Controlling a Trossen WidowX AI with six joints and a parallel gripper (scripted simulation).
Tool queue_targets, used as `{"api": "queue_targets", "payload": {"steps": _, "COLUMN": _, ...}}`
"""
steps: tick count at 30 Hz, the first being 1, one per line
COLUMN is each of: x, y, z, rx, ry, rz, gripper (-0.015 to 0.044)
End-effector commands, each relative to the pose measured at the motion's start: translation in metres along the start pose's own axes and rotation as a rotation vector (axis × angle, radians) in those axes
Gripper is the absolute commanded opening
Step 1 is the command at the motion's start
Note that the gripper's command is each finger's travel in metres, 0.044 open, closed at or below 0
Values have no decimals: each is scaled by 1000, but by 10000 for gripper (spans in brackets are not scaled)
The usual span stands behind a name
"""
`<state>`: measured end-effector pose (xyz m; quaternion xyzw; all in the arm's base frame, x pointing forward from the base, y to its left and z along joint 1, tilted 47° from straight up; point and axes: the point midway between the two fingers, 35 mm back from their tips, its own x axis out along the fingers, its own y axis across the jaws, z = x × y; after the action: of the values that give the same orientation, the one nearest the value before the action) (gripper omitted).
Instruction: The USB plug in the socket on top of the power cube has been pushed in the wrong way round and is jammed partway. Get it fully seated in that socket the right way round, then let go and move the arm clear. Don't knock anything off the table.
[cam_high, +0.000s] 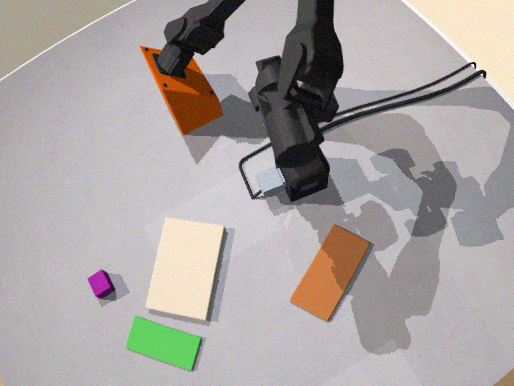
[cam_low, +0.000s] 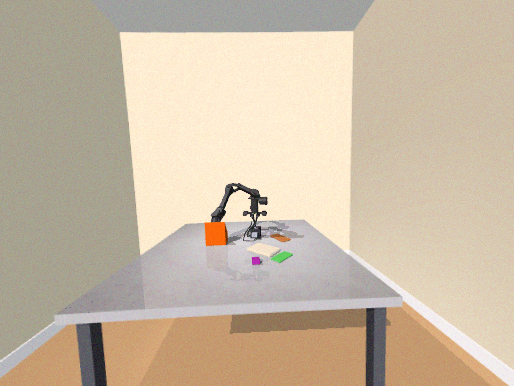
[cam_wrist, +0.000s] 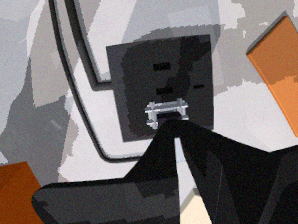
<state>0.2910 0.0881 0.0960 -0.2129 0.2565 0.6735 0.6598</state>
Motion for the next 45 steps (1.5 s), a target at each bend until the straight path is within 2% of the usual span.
{"api": "queue_targets", "payload": {"steps": 1, "x": 1, "y": 0, "z": 1, "rx": 2, "ry": -5, "rz": -2, "gripper": 0}}
{"api": "queue_targets", "payload": {"steps": 45, "x": 6, "y": 0, "z": 0, "rx": 2, "ry": -5, "rz": -2, "gripper": 0}}
